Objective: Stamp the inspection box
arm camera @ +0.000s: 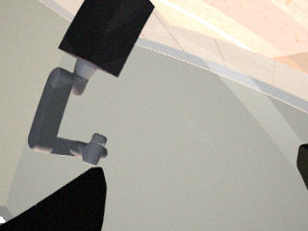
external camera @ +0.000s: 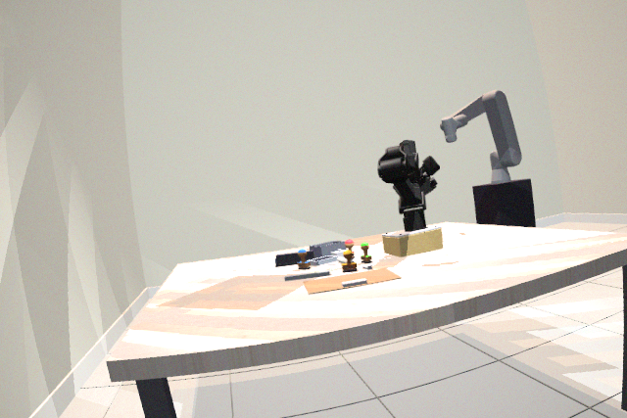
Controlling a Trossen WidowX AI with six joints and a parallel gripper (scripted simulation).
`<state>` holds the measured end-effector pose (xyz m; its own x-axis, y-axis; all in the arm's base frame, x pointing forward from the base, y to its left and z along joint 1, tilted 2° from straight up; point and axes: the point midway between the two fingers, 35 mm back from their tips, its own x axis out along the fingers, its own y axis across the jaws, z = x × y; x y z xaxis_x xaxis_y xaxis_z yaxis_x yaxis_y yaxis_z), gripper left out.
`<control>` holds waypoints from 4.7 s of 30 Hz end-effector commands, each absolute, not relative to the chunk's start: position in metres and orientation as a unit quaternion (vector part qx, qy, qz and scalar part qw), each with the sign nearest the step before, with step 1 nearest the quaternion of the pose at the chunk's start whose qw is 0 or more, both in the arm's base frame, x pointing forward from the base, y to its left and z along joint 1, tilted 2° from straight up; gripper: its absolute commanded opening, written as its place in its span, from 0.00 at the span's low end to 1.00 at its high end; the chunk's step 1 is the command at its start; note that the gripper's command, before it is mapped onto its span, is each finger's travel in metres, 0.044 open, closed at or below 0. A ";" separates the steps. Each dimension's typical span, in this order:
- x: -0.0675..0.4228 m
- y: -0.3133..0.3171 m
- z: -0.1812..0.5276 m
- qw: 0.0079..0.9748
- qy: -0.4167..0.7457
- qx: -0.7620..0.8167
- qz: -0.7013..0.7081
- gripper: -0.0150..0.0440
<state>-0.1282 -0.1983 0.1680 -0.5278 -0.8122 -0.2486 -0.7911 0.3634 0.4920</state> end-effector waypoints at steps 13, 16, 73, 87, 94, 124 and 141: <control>-0.019 -0.241 0.144 0.140 -0.548 0.669 -0.483 0.62; 0.017 -0.241 0.136 0.202 -0.440 0.698 -0.528 0.62; 0.200 0.040 0.048 0.722 0.692 -0.012 -0.011 0.62; 0.202 0.040 0.024 0.722 0.692 -0.012 -0.011 0.62; 0.202 0.039 0.013 0.722 0.692 -0.012 -0.011 0.62; 0.201 0.039 -0.006 0.722 0.691 -0.009 -0.012 0.48; 0.202 0.040 0.000 0.722 0.691 -0.009 -0.012 0.25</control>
